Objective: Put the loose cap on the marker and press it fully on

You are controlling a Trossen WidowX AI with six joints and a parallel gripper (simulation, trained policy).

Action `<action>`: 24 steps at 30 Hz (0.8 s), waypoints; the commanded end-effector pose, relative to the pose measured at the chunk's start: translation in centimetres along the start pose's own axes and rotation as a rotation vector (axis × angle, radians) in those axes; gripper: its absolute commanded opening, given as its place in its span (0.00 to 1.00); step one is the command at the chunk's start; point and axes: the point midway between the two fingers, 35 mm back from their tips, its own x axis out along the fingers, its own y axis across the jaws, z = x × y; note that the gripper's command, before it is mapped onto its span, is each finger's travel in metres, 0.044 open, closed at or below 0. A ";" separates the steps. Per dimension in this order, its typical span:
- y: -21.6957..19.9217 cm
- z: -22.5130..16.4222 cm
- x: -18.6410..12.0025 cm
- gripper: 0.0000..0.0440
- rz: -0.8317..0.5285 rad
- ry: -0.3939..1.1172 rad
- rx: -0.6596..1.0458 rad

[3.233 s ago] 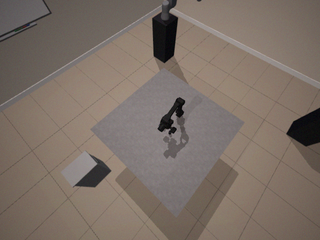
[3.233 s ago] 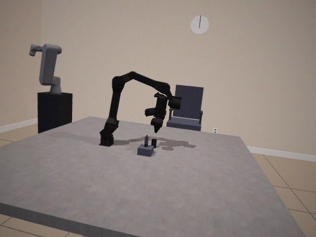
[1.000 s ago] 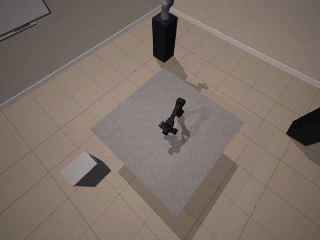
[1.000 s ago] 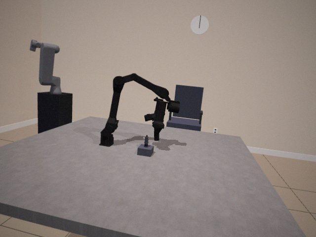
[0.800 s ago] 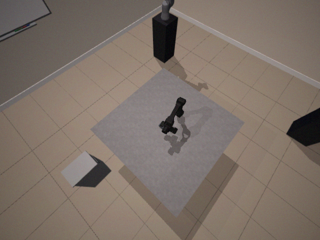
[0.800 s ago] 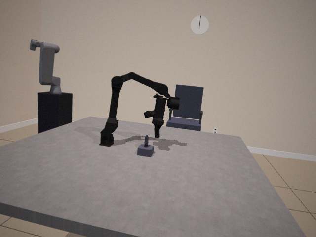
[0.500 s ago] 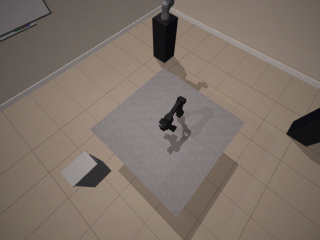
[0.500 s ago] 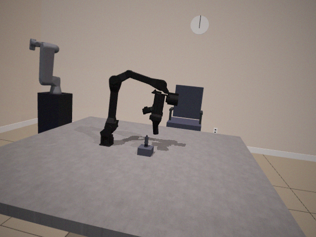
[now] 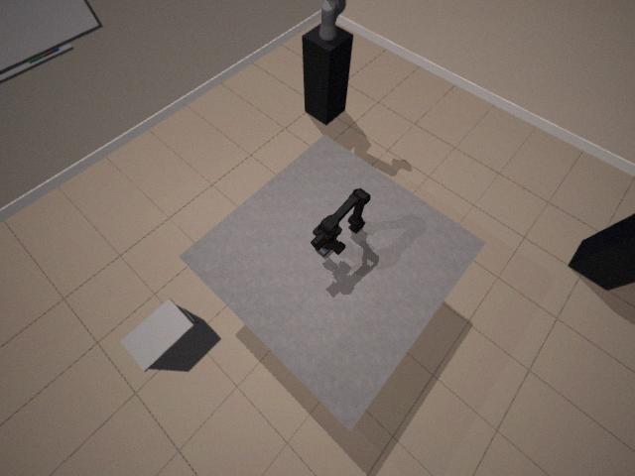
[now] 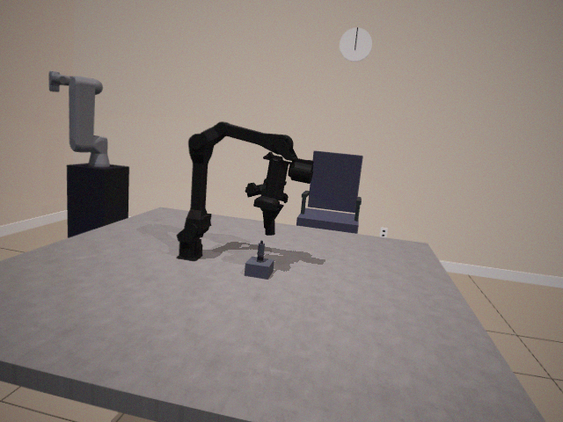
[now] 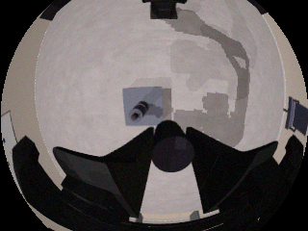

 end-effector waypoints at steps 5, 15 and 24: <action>2.1 0.6 -0.5 0.00 -0.007 -0.005 0.079; 3.5 1.0 -0.3 0.00 -0.022 -0.020 0.144; 3.8 1.1 1.1 0.00 -0.037 -0.047 0.165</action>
